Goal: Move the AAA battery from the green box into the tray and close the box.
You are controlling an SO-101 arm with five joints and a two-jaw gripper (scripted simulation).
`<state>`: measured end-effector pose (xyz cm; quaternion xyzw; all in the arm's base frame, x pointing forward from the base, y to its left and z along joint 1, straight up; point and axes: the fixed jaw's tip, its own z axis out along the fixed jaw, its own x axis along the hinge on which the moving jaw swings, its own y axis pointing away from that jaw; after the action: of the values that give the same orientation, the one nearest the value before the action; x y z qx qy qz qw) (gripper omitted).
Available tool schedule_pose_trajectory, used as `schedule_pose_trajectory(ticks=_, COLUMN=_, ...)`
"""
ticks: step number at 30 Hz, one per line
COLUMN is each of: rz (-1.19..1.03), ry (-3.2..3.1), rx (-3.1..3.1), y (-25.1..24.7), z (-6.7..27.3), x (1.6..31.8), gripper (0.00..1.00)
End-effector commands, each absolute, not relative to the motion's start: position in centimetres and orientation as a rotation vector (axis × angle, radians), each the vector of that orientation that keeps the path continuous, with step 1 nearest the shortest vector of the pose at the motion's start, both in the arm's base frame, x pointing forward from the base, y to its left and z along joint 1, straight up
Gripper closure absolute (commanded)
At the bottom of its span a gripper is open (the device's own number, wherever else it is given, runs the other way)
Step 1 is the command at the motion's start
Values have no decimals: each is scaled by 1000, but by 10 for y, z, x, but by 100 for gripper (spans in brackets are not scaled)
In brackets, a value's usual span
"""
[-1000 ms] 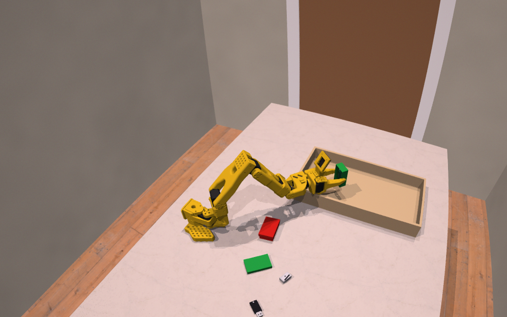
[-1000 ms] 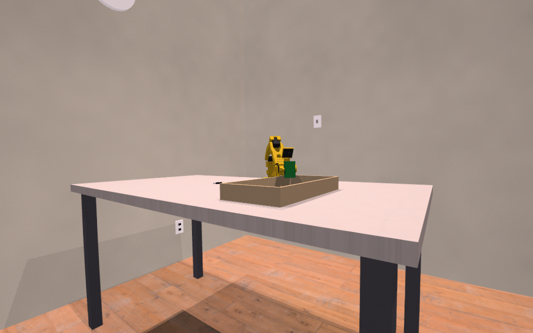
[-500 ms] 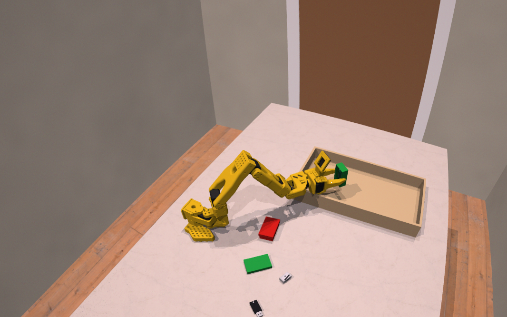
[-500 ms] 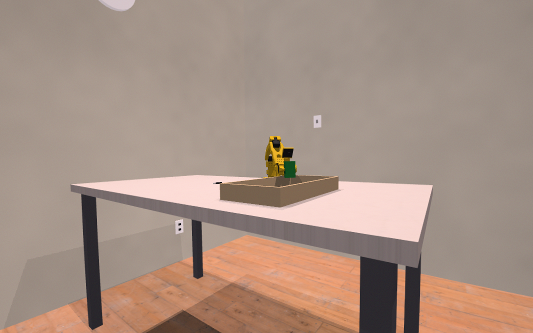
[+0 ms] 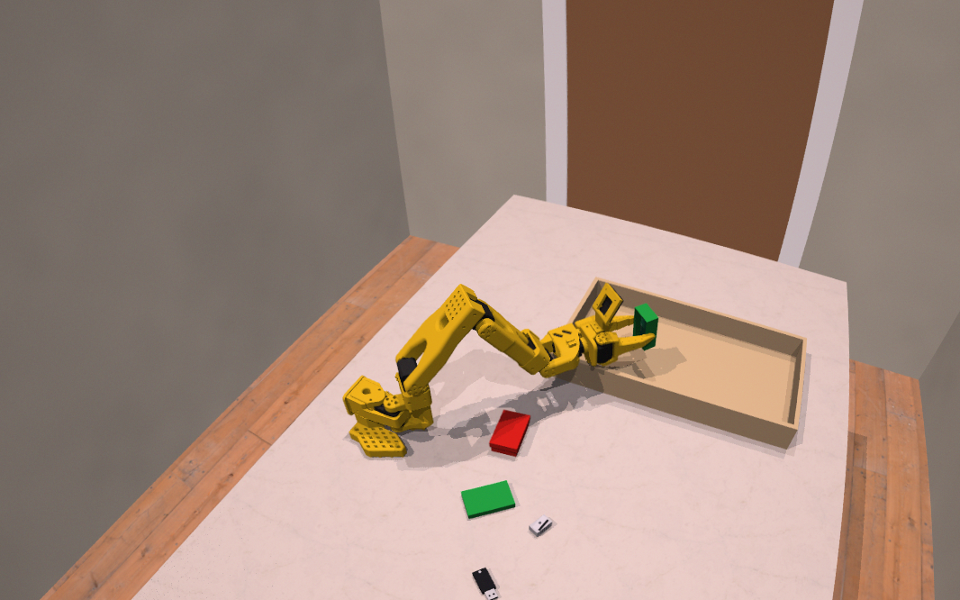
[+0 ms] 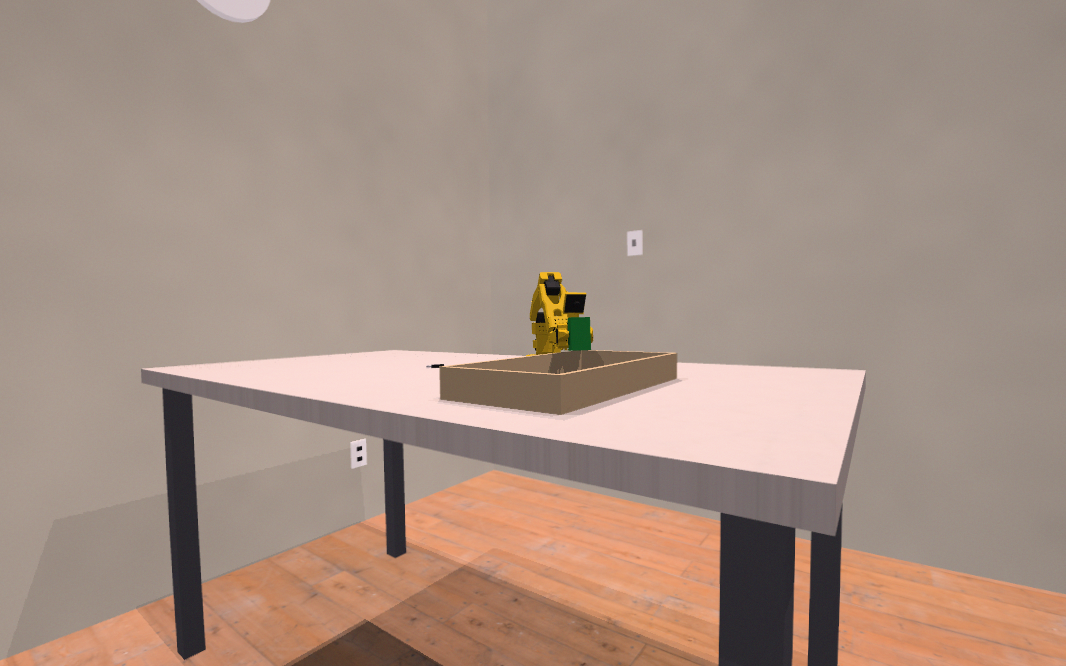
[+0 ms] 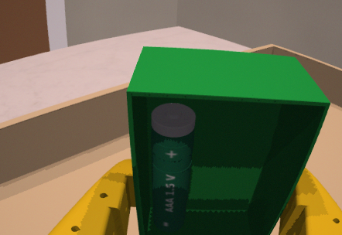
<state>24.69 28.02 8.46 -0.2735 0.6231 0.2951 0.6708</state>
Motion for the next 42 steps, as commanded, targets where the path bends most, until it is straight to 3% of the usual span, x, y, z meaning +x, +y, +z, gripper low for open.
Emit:
schedule_pose_trajectory(ticks=1, rz=672, ry=1327, rx=-581, y=277, z=107, x=248, gripper=80)
schedule_pose_trajectory(ticks=42, rz=680, ry=1283, rx=-564, y=274, z=110, x=244, gripper=80)
